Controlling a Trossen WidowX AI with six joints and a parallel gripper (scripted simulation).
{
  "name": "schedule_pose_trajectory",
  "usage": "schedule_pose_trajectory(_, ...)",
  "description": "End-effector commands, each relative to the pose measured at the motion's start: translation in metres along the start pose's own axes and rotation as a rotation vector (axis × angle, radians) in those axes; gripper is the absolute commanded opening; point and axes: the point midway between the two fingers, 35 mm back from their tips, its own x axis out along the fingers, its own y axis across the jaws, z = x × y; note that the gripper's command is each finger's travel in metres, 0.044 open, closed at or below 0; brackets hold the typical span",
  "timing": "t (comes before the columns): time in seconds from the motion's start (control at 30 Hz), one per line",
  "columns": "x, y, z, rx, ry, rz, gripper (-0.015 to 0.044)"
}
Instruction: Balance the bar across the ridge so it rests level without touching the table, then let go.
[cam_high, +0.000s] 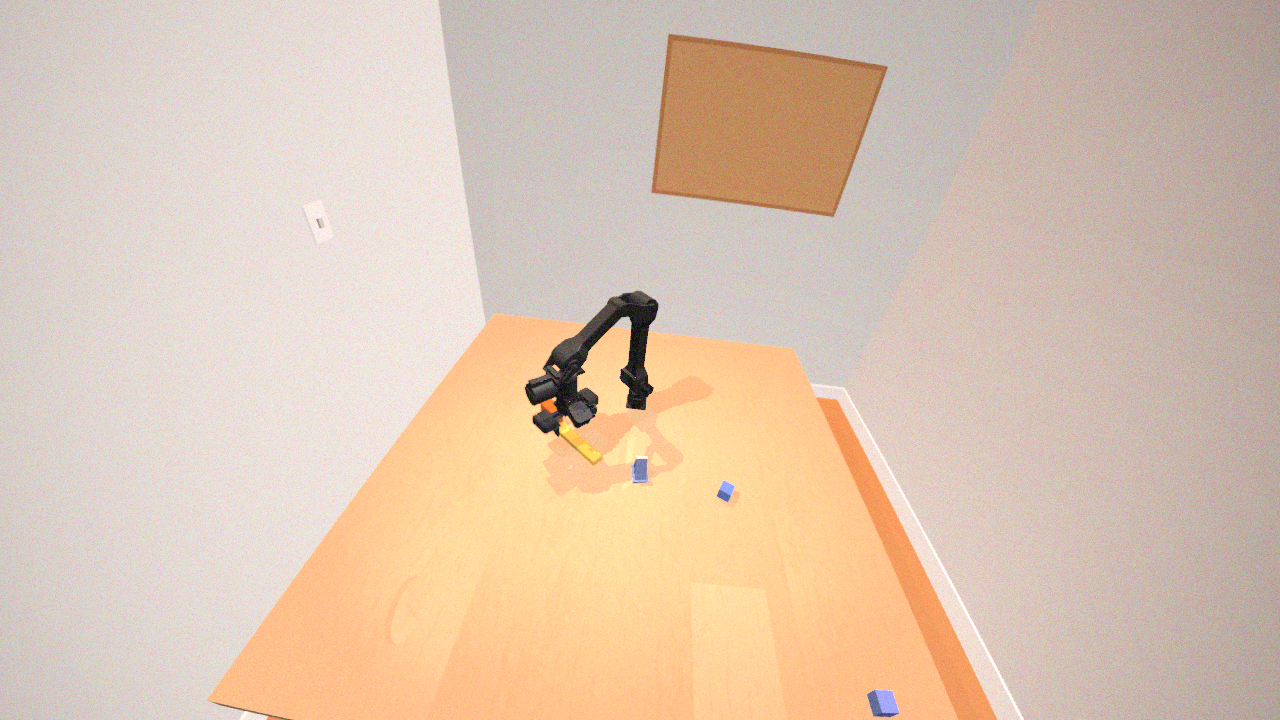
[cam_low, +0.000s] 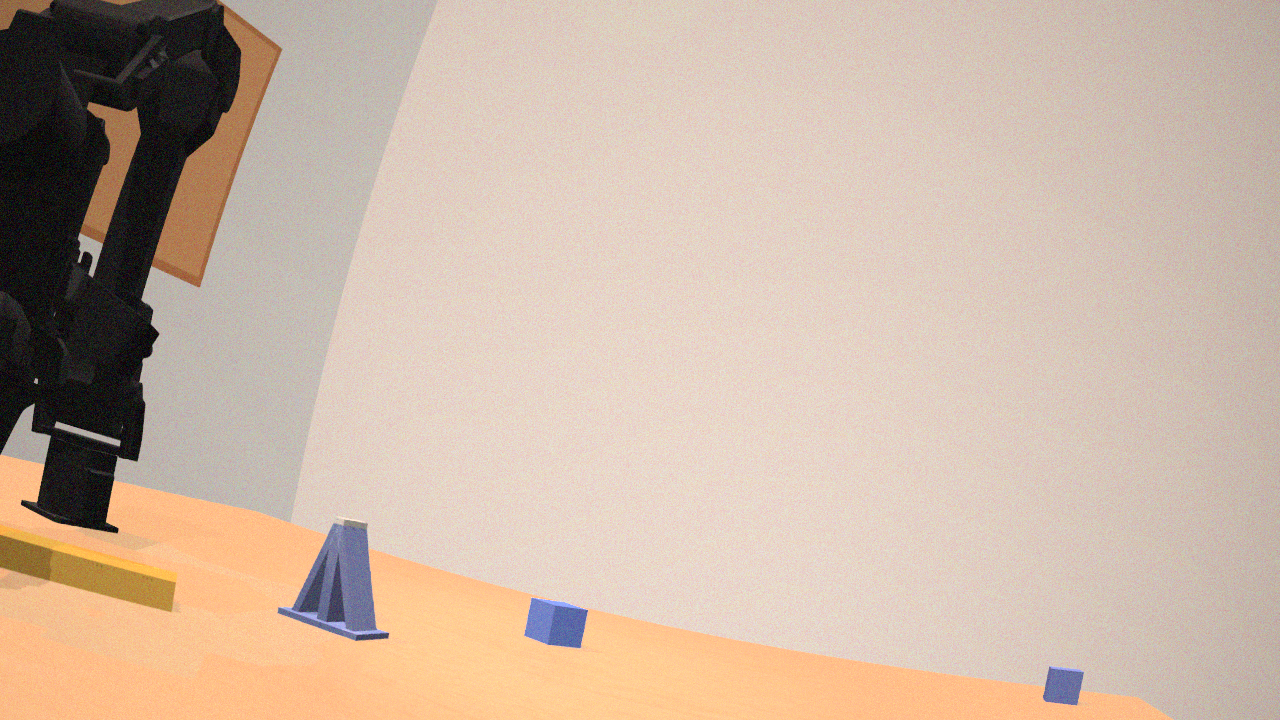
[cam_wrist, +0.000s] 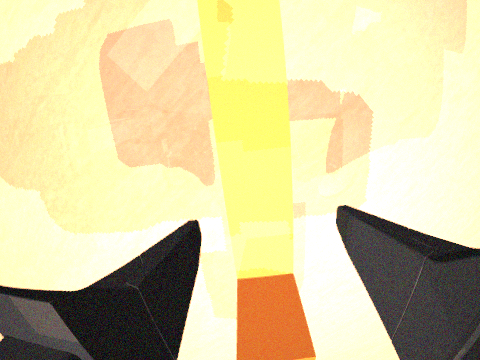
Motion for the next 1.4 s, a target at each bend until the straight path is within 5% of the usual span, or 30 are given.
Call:
schedule_pose_trajectory(0.0, 0.009, 0.003, 0.001, -0.006, -0.005, 0.011, 0.0315)
schedule_pose_trajectory(0.77, 0.021, 0.003, 0.001, -0.006, -0.005, 0.012, 0.0315)
schedule_pose_trajectory(0.97, 0.02, 0.003, 0.0, 0.0, -0.001, 0.011, 0.0157)
schedule_pose_trajectory(1.23, 0.02, 0.003, 0.0, 0.0, -0.001, 0.011, 0.0104)
schedule_pose_trajectory(1.37, 0.014, 0.001, 0.0, -0.001, -0.001, 0.011, 0.0)
